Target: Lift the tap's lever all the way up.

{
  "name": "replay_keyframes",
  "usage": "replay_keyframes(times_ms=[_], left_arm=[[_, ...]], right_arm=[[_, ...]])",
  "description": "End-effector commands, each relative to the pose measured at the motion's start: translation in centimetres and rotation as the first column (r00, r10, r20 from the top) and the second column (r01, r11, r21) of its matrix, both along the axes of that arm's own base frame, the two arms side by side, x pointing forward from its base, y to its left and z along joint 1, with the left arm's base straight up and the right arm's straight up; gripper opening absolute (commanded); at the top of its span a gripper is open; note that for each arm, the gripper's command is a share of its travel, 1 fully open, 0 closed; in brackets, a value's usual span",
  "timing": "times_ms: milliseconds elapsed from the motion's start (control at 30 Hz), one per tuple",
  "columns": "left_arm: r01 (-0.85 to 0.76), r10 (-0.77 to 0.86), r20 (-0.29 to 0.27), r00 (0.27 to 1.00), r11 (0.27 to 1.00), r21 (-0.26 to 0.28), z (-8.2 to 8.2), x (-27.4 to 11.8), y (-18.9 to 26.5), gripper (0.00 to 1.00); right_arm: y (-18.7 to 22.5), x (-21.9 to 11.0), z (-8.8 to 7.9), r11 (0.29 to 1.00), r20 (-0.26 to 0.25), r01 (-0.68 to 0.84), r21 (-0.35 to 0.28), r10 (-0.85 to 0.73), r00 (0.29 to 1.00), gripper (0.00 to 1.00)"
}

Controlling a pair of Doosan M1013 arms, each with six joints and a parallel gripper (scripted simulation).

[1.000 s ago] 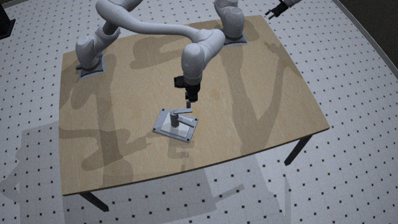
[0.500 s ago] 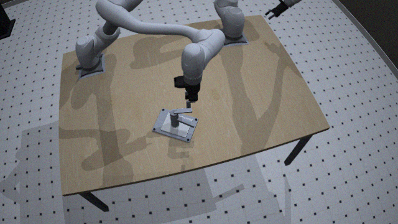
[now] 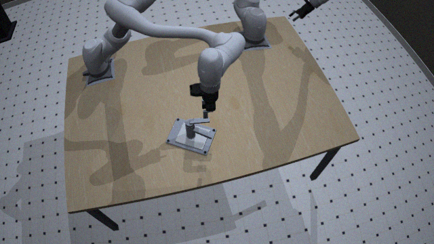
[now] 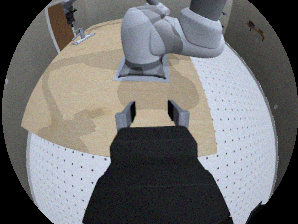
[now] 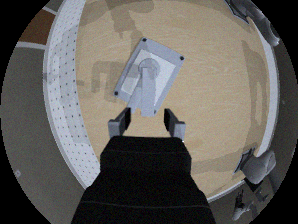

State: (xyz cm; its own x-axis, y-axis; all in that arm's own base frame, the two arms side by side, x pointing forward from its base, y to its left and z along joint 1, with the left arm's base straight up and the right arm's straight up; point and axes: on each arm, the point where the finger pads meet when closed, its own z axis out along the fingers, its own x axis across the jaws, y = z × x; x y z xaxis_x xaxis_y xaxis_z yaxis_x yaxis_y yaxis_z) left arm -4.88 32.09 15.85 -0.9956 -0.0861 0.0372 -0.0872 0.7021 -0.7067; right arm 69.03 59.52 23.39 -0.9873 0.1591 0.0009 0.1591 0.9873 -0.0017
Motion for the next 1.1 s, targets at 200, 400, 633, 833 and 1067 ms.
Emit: replay_keyframes(times_ms=[200,400,633,833,1067], left_arm=[[0.0,0.0,0.0,1.0,1.0,0.001,0.0,0.0,0.0,1.0],[0.0,0.0,0.0,1.0,1.0,0.001,0.0,0.0,0.0,1.0],[0.0,0.0,0.0,1.0,1.0,0.001,0.0,0.0,0.0,1.0],[0.0,0.0,0.0,1.0,1.0,0.001,0.0,0.0,0.0,1.0],[0.0,0.0,0.0,1.0,1.0,0.001,0.0,0.0,0.0,1.0]], right_arm=[[0.0,0.0,-0.7,1.0,0.001,0.0,0.002,0.0,1.0,1.0],[0.0,0.0,-1.7,1.0,0.001,0.0,0.002,0.0,1.0,1.0],[0.0,0.0,-3.0,1.0,0.001,0.0,0.002,0.0,1.0,1.0],[0.0,0.0,-3.6,1.0,0.001,0.0,0.002,0.0,1.0,1.0],[0.0,0.0,-4.5,1.0,0.001,0.0,0.002,0.0,1.0,1.0]])
